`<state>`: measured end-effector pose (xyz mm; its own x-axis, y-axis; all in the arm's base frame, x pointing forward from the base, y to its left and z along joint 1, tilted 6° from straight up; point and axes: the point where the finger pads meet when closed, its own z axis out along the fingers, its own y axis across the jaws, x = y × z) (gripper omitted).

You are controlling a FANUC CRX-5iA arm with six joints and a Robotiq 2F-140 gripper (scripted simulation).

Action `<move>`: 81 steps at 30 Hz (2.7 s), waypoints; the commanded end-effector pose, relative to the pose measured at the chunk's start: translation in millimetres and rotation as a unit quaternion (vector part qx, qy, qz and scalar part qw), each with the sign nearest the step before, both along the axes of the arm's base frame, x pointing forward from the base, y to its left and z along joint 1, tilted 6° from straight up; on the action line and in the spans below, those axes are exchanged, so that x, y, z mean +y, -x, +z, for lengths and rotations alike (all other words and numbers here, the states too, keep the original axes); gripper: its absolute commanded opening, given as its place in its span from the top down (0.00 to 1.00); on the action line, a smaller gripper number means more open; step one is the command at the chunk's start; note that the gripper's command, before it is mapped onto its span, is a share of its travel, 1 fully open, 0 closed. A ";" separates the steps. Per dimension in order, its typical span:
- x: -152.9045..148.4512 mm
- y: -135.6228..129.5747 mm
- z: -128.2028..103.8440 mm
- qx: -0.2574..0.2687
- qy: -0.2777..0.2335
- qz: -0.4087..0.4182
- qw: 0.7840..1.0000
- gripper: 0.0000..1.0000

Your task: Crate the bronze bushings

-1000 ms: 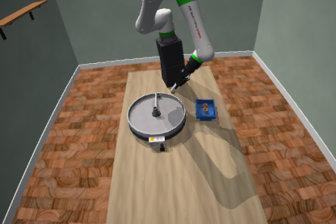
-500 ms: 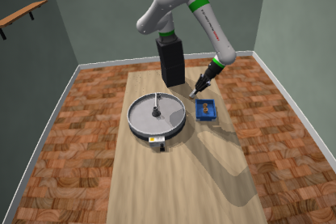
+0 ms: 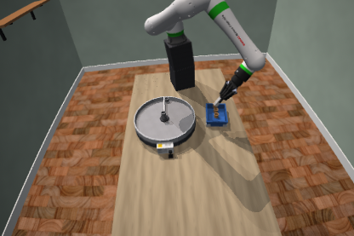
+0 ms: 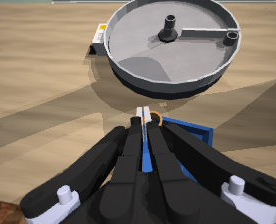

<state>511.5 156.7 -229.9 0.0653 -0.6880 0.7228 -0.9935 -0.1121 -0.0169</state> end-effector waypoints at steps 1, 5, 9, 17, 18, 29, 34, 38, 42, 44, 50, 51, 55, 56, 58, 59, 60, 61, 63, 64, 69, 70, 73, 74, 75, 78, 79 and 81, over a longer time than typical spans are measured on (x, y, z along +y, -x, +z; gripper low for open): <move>9.3 -7.7 -1.1 0.001 0.001 -0.001 1.000 1.00; 12.8 -10.5 -1.4 0.001 0.001 -0.001 1.000 1.00; 13.3 -10.9 -1.5 0.001 0.001 -0.001 1.000 1.00; 13.4 -10.9 -1.5 0.001 0.001 -0.001 1.000 1.00; 13.4 -10.9 -1.5 0.001 0.001 -0.001 1.000 1.00; 13.4 -10.9 -1.5 0.001 0.001 -0.001 1.000 1.00; 13.4 -10.9 -1.5 0.001 0.001 -0.001 1.000 1.00; 13.4 -10.9 -1.5 0.001 0.001 -0.001 1.000 1.00; 13.4 -10.9 -1.5 0.001 0.001 -0.001 1.000 1.00; 13.4 -10.9 -1.5 0.001 0.001 -0.001 1.000 1.00; 12.9 -11.0 -5.7 0.001 0.001 -0.001 1.000 1.00; 12.6 -11.1 -8.3 0.001 0.001 -0.001 1.000 1.00; 10.8 -11.4 -25.4 0.001 0.001 -0.001 1.000 1.00; 10.2 -11.5 -30.9 0.001 0.001 -0.001 1.000 1.00; 8.9 -11.8 -42.6 0.001 0.001 -0.001 1.000 1.00; 8.9 -11.8 -42.6 0.001 0.001 -0.001 1.000 1.00; 8.9 -11.8 -42.6 0.001 0.001 -0.001 1.000 1.00; 8.2 -11.9 -48.6 0.001 0.001 -0.001 1.000 1.00; 6.9 -12.1 -60.2 0.001 0.001 -0.001 1.000 1.00; 6.4 -12.3 -65.5 0.001 0.001 -0.001 1.000 1.00; 4.3 -12.6 -84.0 0.001 0.001 -0.001 1.000 1.00; 4.1 -12.7 -85.8 0.001 0.001 -0.001 1.000 1.00; 3.9 -12.7 -87.9 0.001 0.001 -0.001 1.000 1.00; 3.9 -12.7 -87.9 0.001 0.001 -0.001 1.000 1.00; 3.9 -12.7 -87.9 0.001 0.001 -0.001 1.000 1.00; 3.9 -12.7 -87.9 0.001 0.001 -0.001 1.000 1.00; 3.9 -12.7 -87.9 0.001 0.001 -0.001 1.000 1.00; 3.9 -12.7 -87.9 0.001 0.001 -0.001 1.000 1.00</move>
<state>524.1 160.5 -317.9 0.0655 -0.6862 0.7245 -0.9937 -0.1110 -0.0153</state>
